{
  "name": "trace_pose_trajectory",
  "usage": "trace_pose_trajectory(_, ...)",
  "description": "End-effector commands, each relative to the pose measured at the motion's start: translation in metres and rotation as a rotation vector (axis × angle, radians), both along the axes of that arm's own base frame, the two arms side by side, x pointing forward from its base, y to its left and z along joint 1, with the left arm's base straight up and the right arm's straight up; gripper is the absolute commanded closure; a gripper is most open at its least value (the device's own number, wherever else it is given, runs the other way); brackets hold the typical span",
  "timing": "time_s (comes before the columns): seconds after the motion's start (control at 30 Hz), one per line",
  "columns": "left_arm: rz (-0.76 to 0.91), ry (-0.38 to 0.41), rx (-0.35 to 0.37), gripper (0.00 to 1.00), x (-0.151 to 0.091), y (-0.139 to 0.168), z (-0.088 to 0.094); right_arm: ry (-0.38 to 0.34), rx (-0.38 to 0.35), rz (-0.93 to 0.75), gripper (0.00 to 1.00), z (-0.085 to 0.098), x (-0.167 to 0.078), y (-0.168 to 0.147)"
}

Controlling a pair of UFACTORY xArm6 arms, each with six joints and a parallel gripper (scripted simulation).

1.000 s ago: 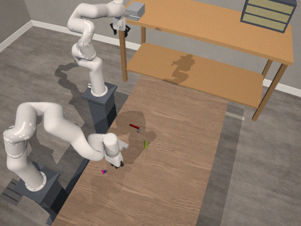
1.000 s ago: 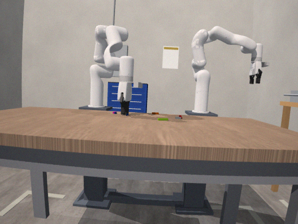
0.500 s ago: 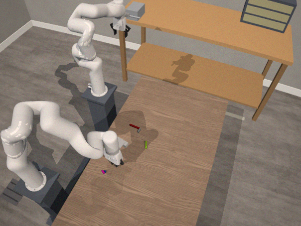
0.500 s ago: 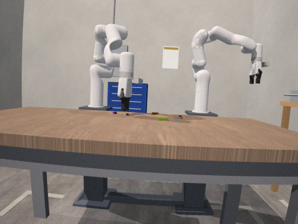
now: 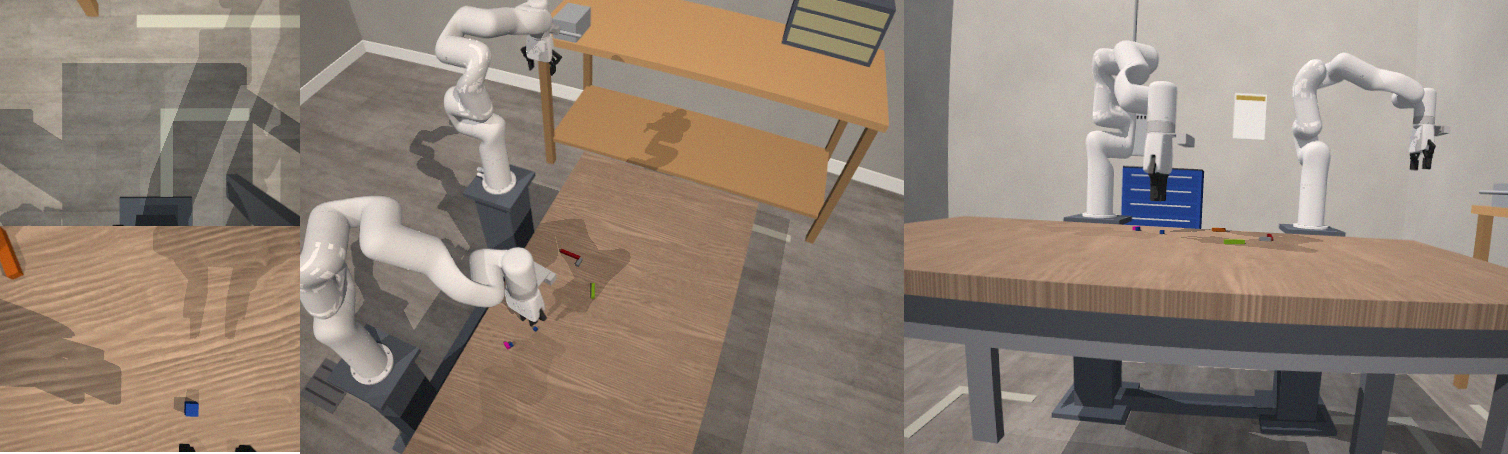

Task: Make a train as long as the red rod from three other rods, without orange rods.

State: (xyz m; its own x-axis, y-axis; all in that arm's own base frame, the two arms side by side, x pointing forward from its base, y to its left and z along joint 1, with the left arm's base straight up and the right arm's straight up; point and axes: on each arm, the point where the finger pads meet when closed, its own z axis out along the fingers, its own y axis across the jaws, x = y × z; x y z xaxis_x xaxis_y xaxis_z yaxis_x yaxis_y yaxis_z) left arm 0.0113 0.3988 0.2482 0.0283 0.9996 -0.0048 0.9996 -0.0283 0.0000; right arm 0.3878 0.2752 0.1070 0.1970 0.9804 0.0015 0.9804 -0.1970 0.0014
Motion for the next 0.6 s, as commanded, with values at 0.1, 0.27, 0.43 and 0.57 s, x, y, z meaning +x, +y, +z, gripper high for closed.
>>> trace_pose_trajectory(0.1,0.0,0.0,0.005,0.0,0.0,0.0011,0.0018,-0.003,0.002,0.0,0.74,0.0101,0.0009,0.0006)
trace_pose_trajectory(0.27,0.0,0.0,0.005,0.0,0.0,0.0011,0.0018,-0.003,0.002,0.0,0.0,0.0101,0.0009,0.0006)
trace_pose_trajectory(0.43,0.0,0.0,0.005,0.0,0.0,0.0011,0.0018,-0.003,0.002,0.0,0.0,0.0101,0.0009,0.0006)
trace_pose_trajectory(0.57,0.0,0.0,0.005,0.0,0.0,0.0011,0.0018,-0.003,0.002,0.0,0.0,0.0101,0.0009,0.0006)
